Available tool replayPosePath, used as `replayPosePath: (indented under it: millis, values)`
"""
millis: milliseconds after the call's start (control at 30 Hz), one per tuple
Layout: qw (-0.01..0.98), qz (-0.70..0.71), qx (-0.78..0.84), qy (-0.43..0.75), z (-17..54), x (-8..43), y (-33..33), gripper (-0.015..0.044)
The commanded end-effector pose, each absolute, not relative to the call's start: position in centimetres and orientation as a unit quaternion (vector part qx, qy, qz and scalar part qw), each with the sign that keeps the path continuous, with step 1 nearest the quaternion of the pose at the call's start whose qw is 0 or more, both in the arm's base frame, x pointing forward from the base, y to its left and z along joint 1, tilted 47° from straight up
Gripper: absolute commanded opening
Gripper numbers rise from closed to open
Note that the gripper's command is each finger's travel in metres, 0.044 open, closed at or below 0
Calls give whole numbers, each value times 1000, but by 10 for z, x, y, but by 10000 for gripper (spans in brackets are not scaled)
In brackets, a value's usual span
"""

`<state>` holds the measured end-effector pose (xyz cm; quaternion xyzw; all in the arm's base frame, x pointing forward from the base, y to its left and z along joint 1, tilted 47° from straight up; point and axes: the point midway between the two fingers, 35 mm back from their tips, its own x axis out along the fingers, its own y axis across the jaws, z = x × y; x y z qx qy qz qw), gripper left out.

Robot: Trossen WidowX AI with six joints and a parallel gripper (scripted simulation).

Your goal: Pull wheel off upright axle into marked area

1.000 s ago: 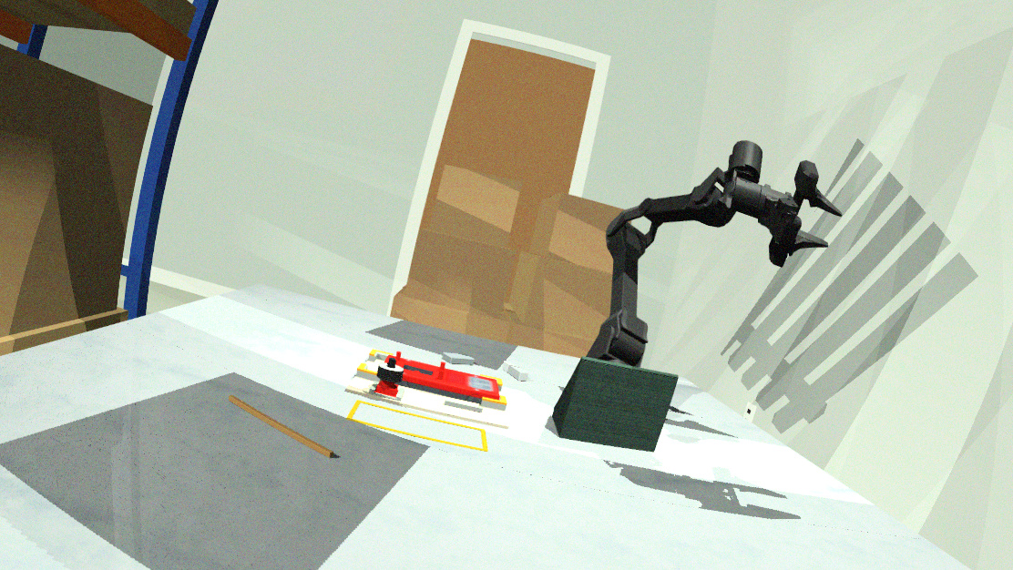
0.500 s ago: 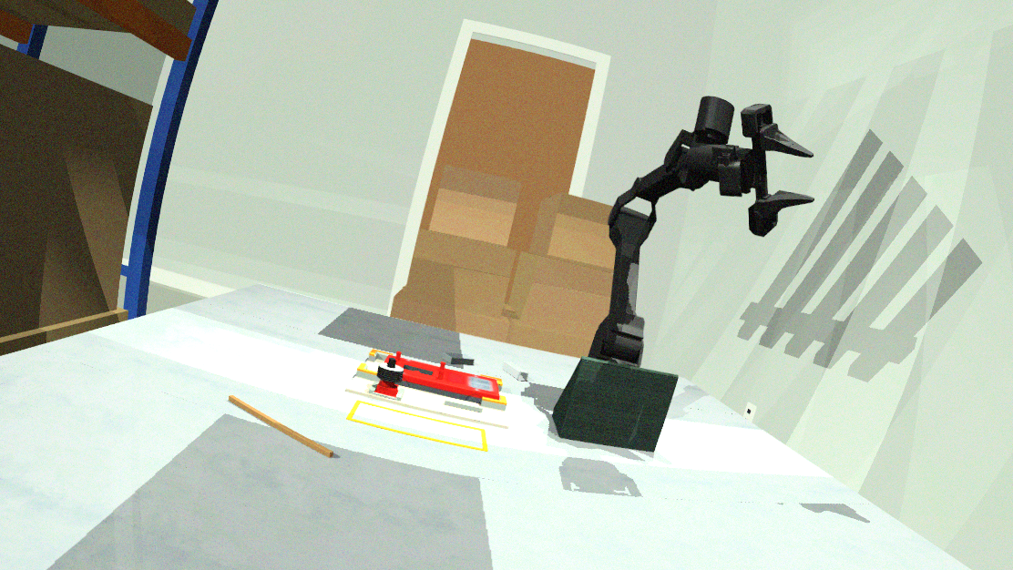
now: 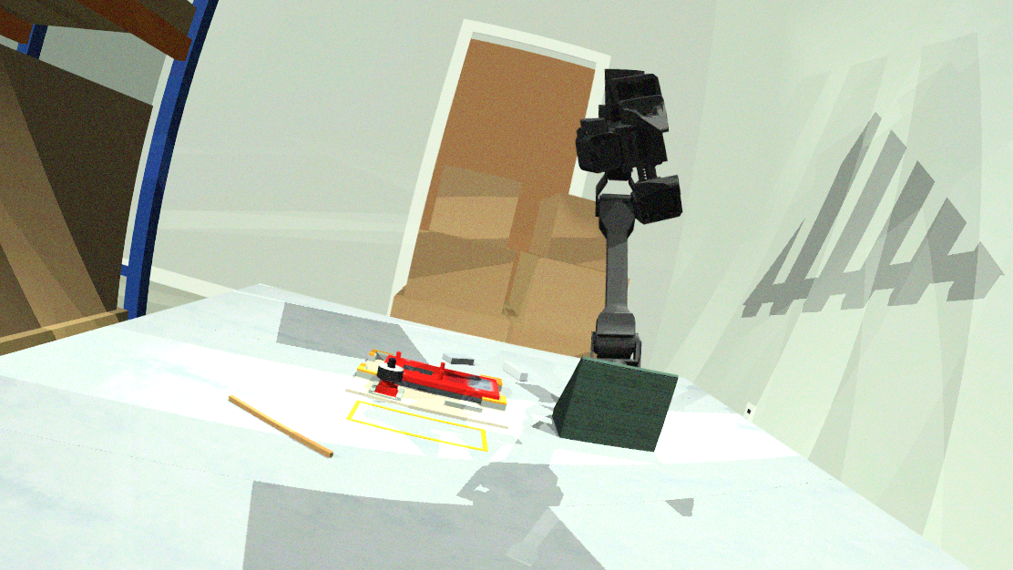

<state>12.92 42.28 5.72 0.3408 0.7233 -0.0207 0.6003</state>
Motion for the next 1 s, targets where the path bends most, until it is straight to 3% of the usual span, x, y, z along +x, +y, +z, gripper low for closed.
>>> replayPosePath:
  millis: [0,300,500,833,967]
  values:
    - [657,-57,309,685,42,182,394,300]
    - [739,-171,175,627,14,282,291,300]
    - [749,-226,76,618,8,316,228,300]
    - [650,-294,-242,658,25,362,76,300]
    - [636,-294,-263,663,27,363,66,300]
